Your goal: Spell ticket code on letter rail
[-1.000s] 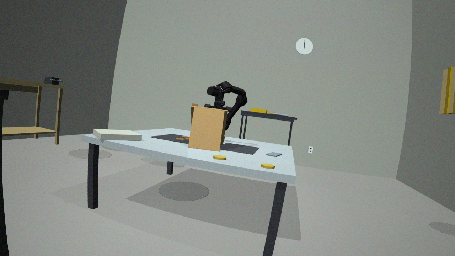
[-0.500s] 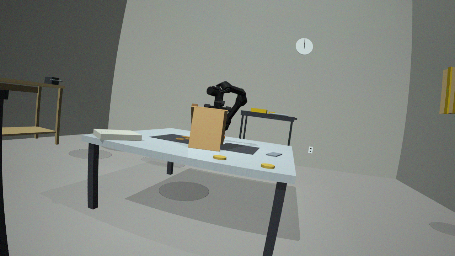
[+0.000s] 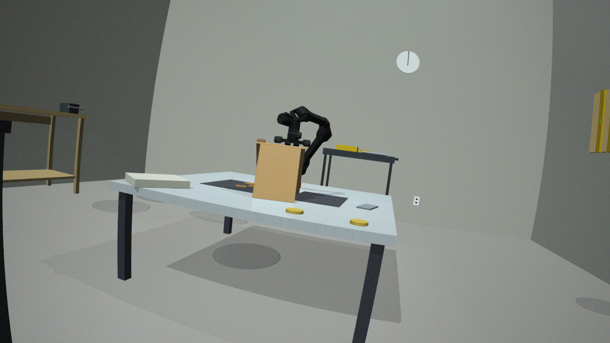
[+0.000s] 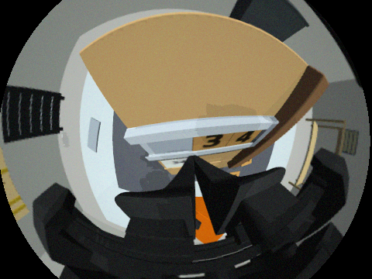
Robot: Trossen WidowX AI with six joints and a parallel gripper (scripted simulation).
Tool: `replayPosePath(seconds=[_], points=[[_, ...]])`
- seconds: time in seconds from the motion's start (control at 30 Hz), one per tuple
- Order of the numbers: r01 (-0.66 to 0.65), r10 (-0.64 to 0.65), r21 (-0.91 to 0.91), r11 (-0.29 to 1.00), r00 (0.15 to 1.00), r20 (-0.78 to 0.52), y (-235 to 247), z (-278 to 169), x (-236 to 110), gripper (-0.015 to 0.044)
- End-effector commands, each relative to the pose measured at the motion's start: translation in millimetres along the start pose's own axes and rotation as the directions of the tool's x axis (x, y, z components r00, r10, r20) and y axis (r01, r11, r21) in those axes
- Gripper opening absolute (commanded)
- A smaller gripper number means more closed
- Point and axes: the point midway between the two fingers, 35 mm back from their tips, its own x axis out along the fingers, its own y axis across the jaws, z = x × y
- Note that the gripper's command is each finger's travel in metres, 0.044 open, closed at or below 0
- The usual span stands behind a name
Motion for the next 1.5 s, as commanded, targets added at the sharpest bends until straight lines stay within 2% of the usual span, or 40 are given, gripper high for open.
replayPosePath(seconds=[0.0, 0.1, 0.2, 0.33, 0.53, 0.67, 1.47], points=[[0.006, -0.006, 0.002, 1.000, 1.000, -0.002, -0.6, -6.6, -3.1, 0.0000], [0.007, -0.007, 0.002, 1.000, 1.000, -0.001, -0.7, -7.5, -3.8, 0.0000], [-0.011, 0.011, 0.007, 1.000, 0.997, 0.081, -8.7, -11.6, -20.2, 0.0079], [-0.033, 0.028, 0.011, 0.999, 0.956, 0.291, -28.9, -36.0, -61.6, 0.0184], [0.015, -0.021, 0.014, 1.000, 0.806, 0.592, -49.8, -80.0, -118.9, 0.0341], [0.027, -0.031, 0.017, 0.999, 0.781, 0.623, -51.5, -85.6, -125.1, 0.0440], [0.027, -0.031, 0.017, 0.999, 0.781, 0.623, -51.5, -85.6, -125.1, 0.0440]])
